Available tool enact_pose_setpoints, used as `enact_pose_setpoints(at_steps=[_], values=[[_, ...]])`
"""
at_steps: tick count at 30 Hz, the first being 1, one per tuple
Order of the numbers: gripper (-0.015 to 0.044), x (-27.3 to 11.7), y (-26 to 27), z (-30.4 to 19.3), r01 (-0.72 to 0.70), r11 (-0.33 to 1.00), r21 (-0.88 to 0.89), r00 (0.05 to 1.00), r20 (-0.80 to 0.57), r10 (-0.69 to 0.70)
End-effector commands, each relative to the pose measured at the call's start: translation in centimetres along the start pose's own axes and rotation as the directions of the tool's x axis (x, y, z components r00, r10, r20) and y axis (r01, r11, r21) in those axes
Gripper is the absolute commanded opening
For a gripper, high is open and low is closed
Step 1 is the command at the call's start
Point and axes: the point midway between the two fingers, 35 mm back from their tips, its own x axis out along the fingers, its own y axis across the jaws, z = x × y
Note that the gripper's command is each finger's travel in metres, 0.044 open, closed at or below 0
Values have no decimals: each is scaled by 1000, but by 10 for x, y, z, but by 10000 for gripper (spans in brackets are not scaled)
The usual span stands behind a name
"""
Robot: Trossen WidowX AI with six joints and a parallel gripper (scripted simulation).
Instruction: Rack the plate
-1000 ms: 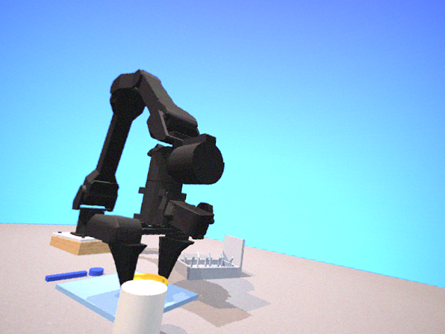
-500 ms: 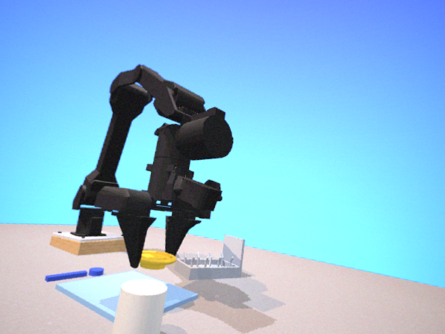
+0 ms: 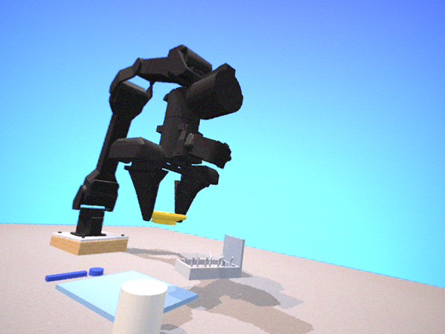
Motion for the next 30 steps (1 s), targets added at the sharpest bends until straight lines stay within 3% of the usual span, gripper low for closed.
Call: enact_pose_setpoints(at_steps=[1, 22, 30], values=[[0, -15, 0, 1, -2, 1000, 5, 1000, 3, 2], [0, -73, 1, 1, -2, 1000, 11, 1000, 3, 2], [0, -75, 65, -30, -8, 965, 263, 1000, 1, 8]])
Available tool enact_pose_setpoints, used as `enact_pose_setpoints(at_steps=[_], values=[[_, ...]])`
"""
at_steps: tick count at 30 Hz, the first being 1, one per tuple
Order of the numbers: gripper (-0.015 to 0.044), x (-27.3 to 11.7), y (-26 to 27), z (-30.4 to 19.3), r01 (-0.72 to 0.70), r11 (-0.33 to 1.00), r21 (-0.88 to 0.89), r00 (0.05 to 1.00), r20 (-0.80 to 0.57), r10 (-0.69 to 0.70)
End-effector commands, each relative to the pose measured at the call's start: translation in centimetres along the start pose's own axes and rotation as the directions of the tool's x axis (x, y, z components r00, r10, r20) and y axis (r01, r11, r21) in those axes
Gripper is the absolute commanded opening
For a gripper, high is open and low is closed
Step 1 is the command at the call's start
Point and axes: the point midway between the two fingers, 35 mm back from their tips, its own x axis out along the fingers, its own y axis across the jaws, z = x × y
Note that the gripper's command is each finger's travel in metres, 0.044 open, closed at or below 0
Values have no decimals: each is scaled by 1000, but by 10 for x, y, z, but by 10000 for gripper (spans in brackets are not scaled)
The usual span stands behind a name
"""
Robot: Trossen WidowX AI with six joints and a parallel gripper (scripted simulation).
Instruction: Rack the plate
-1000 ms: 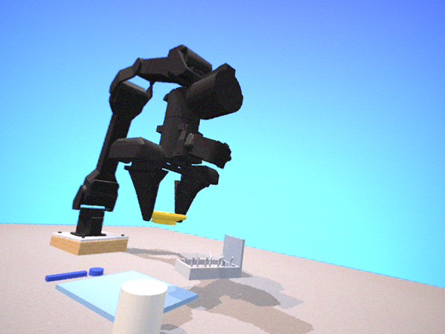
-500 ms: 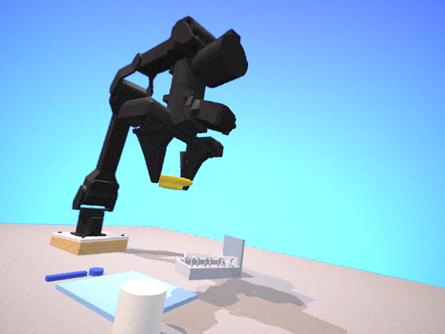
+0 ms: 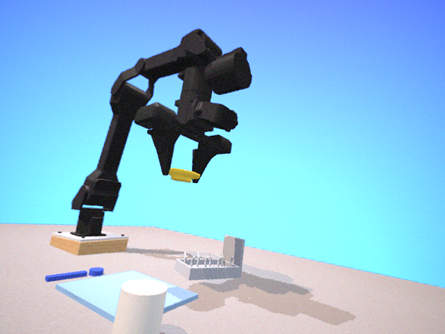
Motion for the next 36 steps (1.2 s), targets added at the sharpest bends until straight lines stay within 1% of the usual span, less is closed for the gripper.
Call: enact_pose_setpoints(at_steps=[1, 6, 13, 16, 27, 36], values=[[0, -2, 26, -23, -9, 993, 118, 1000, 6, 8], [0, 1, 51, -54, -11, 964, 266, 1000, 3, 10], [0, 3, 53, -54, -18, 964, 266, 1000, 6, 17], [0, 10, 56, -48, -54, 969, 239, 999, 19, 51], [0, 47, 71, -19, -252, 965, 76, 965, 98, 244], [0, 78, 84, 4, -425, 901, -83, 886, 167, 433]])
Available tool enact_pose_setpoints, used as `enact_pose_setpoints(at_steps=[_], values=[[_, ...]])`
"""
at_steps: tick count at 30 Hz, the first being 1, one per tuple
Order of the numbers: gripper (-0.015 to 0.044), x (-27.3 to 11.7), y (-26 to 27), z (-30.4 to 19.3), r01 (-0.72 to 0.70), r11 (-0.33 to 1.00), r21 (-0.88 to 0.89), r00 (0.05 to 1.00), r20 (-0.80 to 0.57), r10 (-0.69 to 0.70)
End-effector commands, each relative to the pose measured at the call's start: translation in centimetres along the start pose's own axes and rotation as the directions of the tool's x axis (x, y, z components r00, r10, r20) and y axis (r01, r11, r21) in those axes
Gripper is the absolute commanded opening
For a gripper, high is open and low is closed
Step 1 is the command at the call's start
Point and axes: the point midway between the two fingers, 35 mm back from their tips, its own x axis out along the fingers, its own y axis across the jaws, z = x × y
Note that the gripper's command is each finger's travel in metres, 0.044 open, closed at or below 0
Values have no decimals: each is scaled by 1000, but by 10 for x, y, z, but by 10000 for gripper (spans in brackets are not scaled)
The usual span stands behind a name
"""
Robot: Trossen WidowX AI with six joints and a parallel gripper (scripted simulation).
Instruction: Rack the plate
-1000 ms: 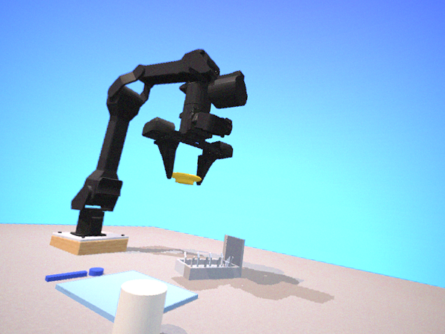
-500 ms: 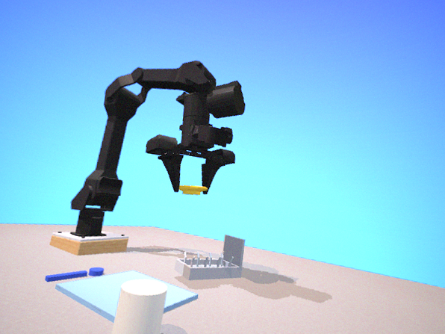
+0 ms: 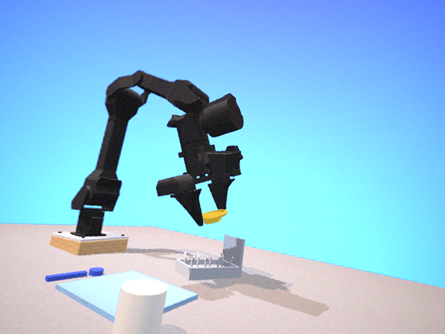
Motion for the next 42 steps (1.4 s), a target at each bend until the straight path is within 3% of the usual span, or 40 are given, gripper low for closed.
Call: enact_pose_setpoints(at_steps=[1, 12, 22, 32, 42], values=[[0, 15, -1, 5, -84, 995, -60, 996, 24, 85], [0, 44, -4, 15, -278, 921, -273, 939, 124, 320], [0, 58, -9, 13, -363, 792, -492, 837, 202, 509], [0, 59, -13, -1, -343, 623, -703, 699, 253, 670], [0, 52, -17, -28, -219, 437, -872, 541, 264, 798]])
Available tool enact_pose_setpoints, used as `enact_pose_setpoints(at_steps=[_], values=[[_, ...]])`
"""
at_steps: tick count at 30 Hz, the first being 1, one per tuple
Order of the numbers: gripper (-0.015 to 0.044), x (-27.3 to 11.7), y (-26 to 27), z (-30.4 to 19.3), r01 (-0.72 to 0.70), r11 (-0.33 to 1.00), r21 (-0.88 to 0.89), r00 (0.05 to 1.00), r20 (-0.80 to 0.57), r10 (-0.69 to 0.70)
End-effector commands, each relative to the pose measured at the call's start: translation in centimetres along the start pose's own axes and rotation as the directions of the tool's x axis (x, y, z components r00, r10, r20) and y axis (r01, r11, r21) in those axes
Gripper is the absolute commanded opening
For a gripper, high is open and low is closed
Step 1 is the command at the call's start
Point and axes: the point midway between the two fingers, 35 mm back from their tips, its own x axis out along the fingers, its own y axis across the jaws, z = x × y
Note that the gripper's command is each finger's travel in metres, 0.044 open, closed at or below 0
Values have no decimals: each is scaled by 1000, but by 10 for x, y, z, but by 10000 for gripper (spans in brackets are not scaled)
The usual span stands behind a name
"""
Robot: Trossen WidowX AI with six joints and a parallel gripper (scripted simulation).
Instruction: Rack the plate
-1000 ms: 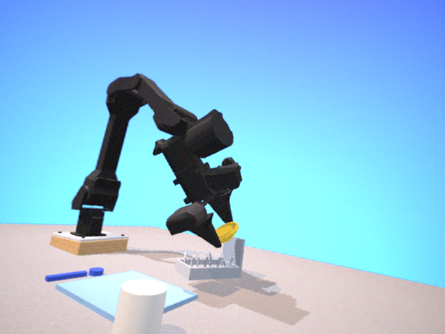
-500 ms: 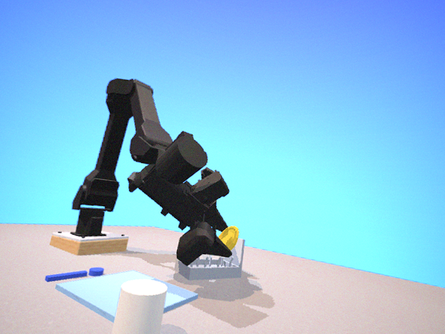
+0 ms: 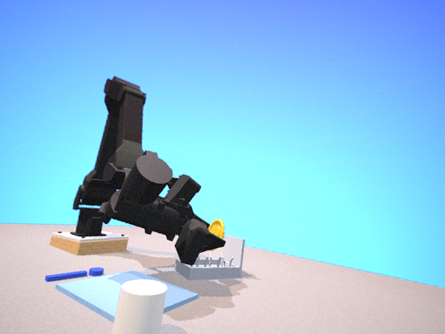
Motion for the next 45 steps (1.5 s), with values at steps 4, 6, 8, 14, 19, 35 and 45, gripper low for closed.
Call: enact_pose_setpoints(at_steps=[4, 6, 8, 14, 19, 35, 45], values=[[0, -12, 21, -7, -55, 982, -181, 991, 111, 76], [0, -16, 28, -8, -64, 969, -237, 985, 141, 99], [0, -19, 35, -10, -69, 955, -288, 979, 167, 121], [0, -21, 37, -10, -70, 949, -307, 976, 176, 129], [0, -21, 37, -10, -70, 949, -307, 976, 176, 129], [0, -11, 29, -37, -65, 948, -313, 977, 173, 124], [0, -7, 23, -57, -66, 946, -316, 976, 175, 127]])
